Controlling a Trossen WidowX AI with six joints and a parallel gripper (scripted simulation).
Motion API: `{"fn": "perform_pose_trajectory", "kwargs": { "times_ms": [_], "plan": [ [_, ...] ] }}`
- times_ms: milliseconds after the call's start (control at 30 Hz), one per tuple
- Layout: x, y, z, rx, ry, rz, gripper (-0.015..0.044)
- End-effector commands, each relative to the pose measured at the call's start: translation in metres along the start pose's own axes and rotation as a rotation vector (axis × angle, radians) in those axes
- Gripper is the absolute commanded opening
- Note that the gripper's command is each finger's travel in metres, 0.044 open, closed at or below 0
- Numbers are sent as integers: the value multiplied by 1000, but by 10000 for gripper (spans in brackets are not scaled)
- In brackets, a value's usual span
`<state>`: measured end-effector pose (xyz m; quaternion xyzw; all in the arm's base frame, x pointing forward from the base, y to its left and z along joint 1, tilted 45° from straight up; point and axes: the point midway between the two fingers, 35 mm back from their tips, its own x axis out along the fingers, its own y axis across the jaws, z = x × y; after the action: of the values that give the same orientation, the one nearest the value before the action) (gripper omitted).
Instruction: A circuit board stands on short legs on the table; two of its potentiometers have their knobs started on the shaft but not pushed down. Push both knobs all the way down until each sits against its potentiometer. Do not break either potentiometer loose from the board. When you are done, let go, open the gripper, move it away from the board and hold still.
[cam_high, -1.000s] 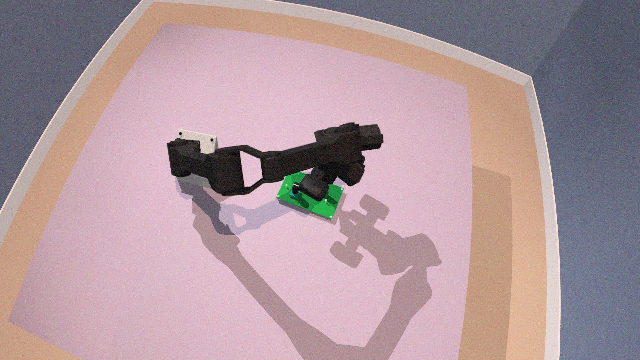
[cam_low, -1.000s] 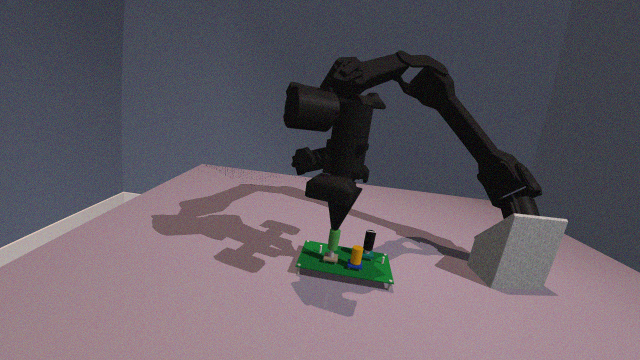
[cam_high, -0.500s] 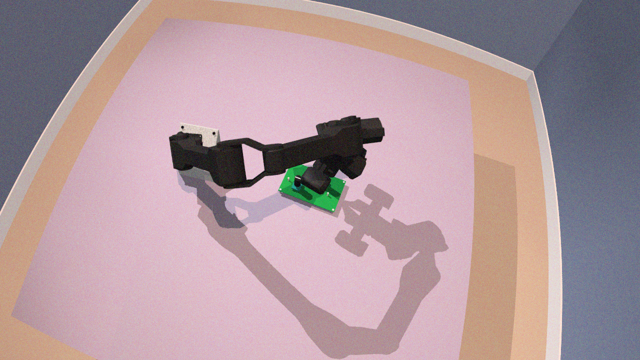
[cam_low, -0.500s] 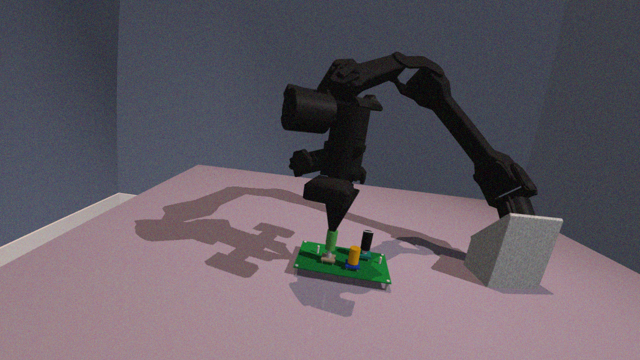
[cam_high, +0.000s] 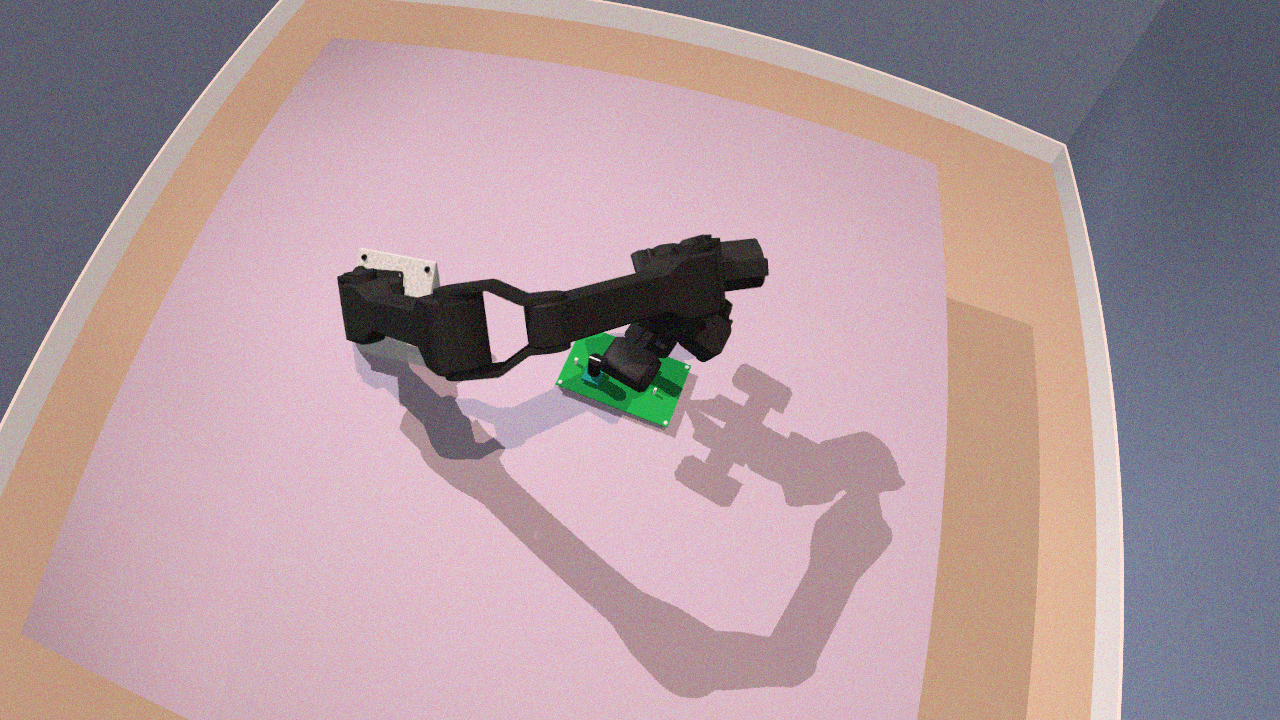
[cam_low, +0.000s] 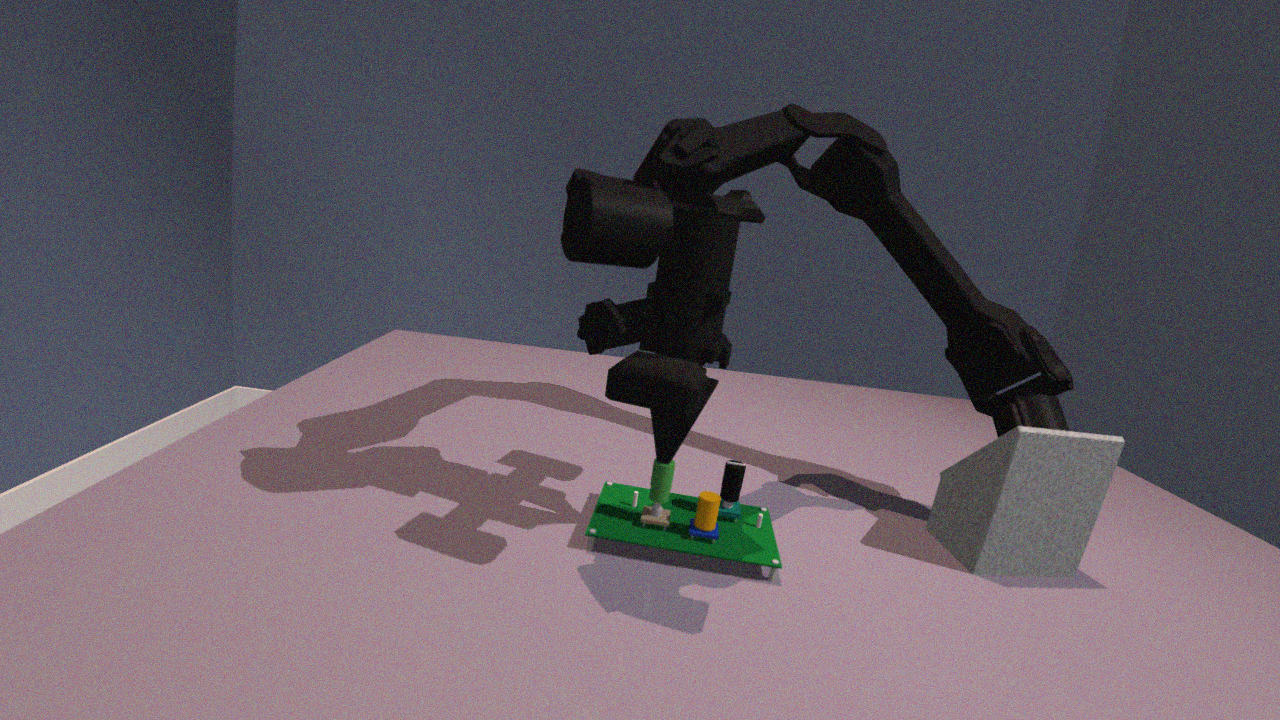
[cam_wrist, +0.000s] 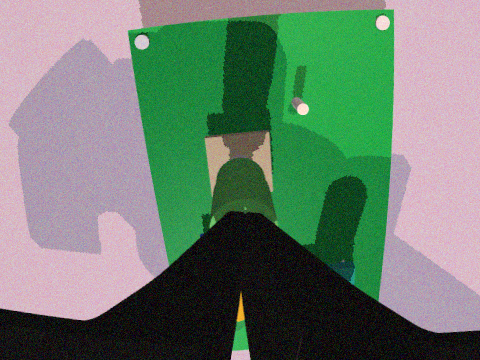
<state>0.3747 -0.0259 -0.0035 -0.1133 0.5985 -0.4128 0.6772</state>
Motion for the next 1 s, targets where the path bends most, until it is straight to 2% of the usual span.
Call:
{"fn": "perform_pose_trajectory", "kwargs": {
  "times_ms": [0,967],
  "plan": [
    [2,0,-1,-6,1,-4,0],
    [8,0,-1,-6,0,-4,0]
  ]
}}
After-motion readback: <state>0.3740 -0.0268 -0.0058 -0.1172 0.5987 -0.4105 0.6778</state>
